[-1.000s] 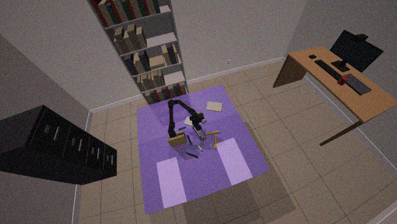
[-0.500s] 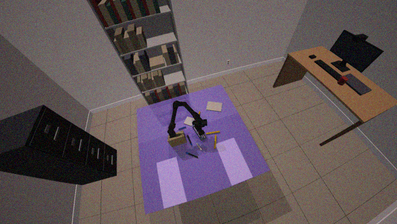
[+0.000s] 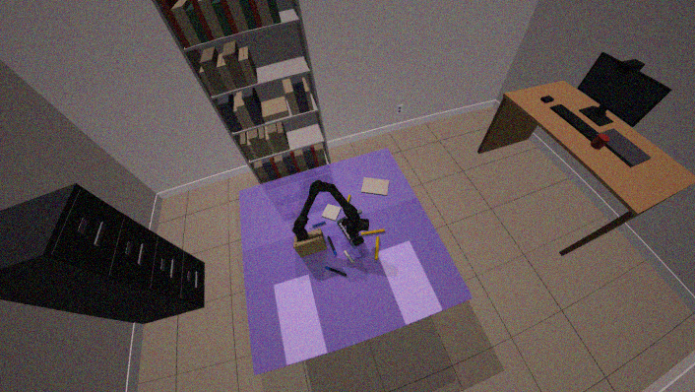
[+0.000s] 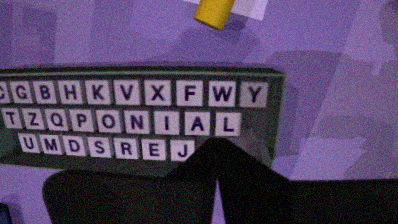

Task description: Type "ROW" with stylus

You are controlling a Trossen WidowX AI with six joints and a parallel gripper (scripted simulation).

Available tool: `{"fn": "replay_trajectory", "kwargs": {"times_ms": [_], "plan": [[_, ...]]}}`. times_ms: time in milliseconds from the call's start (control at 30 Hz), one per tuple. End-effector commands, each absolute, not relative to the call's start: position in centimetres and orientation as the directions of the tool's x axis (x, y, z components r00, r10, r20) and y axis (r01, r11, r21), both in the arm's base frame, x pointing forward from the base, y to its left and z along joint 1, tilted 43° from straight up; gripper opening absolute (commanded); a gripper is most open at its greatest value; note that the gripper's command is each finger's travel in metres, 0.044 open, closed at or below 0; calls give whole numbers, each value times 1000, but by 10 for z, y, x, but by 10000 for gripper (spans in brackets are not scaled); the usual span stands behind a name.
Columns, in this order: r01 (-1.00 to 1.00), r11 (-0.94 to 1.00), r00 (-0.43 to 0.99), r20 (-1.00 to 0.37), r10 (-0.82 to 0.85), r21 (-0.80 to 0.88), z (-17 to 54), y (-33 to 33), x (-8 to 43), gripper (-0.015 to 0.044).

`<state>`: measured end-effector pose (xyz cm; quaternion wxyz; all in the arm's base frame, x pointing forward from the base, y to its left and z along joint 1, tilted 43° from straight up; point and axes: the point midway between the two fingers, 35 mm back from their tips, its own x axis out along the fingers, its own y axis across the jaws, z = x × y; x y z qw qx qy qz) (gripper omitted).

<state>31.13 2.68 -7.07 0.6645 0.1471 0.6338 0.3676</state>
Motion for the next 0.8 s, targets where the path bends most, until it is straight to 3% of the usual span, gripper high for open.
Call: {"fn": "replay_trajectory", "kwargs": {"times_ms": [0,200,367,767], "plan": [[-315,681,-82,-734,675,661,-74,28,313,0],[-315,681,-82,-734,675,661,-73,28,311,0],[-314,680,-84,-733,675,662,-61,37,275,0],[-313,682,-84,-734,674,661,-47,52,270,0]]}}
